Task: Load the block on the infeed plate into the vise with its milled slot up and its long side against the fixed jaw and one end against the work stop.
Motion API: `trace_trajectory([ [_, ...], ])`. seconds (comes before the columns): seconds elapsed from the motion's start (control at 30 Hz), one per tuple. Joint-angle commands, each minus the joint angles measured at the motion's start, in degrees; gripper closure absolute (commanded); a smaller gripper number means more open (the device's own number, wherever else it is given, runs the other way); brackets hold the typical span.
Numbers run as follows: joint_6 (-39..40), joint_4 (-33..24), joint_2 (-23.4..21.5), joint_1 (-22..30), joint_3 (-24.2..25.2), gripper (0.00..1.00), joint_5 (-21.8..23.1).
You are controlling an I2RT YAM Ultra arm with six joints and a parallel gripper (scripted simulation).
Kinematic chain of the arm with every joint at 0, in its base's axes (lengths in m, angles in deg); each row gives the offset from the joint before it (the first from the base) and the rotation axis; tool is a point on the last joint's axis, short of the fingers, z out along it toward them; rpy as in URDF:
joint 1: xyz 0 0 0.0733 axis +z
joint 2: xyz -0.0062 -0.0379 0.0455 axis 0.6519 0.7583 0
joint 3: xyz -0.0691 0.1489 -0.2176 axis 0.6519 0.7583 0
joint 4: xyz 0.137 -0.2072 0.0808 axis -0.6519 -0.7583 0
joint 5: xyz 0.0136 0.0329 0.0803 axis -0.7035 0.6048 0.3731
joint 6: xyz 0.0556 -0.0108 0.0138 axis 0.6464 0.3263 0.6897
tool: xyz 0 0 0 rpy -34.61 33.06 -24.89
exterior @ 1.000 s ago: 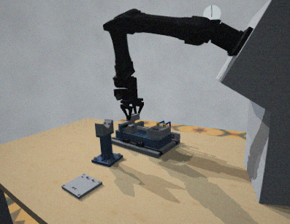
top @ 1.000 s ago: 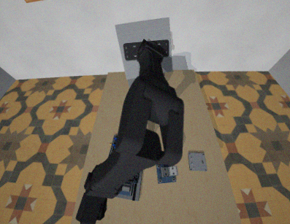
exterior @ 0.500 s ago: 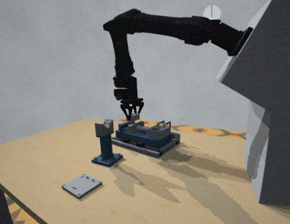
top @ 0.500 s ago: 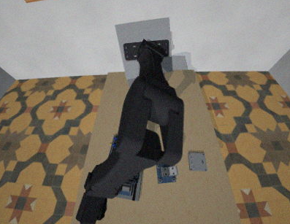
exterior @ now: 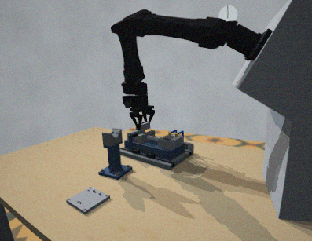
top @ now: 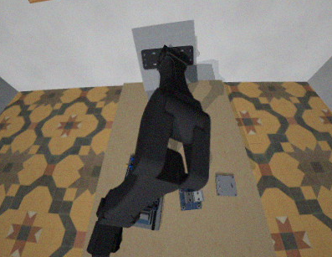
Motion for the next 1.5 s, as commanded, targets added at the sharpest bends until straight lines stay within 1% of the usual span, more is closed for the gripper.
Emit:
trace_trajectory([
  [0.0,0.49,0.40,0.37,-0.50,-2.12,1.00,-0.25],
  [1.47,0.75,1.34,-0.17,-0.55,-1.25,1.00,-0.21],
])
